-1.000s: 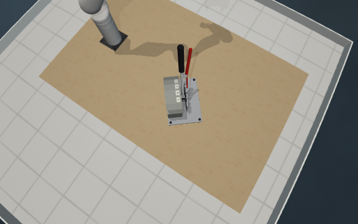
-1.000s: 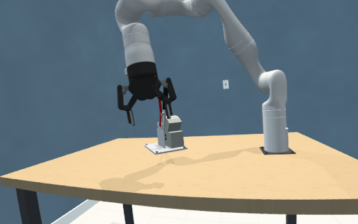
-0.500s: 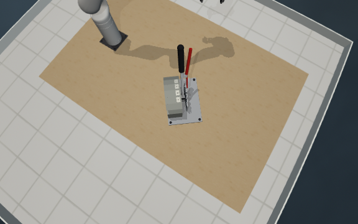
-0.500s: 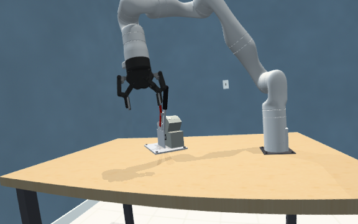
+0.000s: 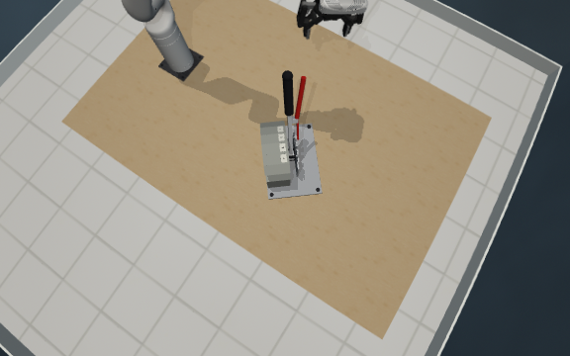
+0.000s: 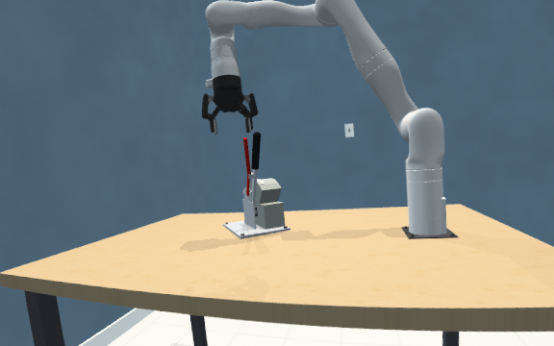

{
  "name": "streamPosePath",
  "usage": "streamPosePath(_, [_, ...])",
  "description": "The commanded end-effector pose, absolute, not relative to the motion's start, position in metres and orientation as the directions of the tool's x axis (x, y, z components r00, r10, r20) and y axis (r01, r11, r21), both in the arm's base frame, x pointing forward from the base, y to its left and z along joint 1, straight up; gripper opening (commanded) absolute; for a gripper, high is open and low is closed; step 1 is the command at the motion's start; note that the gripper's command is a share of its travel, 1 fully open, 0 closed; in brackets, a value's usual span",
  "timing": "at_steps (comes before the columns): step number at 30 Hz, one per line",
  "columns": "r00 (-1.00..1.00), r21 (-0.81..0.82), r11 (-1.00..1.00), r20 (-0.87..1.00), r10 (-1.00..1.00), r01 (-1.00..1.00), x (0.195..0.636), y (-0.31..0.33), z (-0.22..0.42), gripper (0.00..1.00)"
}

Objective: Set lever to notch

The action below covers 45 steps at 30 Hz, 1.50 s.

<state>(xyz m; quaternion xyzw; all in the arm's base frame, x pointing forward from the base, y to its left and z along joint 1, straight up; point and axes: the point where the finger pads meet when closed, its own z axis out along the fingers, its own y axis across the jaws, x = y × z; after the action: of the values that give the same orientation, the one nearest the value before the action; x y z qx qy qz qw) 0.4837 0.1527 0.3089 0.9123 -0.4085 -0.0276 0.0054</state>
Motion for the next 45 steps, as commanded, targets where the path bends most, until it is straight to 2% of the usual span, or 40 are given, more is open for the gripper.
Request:
streamPosePath(1, [0.639, 0.007, -0.639, -0.028, -0.769, -0.769, 0.495, 0.100, 0.335, 1.00])
streamPosePath(7, [0.657, 0.004, -0.657, -0.010, -0.754, -0.754, 0.491, 0.037, 0.363, 1.00])
streamPosePath(45, [0.666, 0.005, -0.666, -0.002, -0.746, -0.746, 0.486, 0.007, 0.376, 1.00])
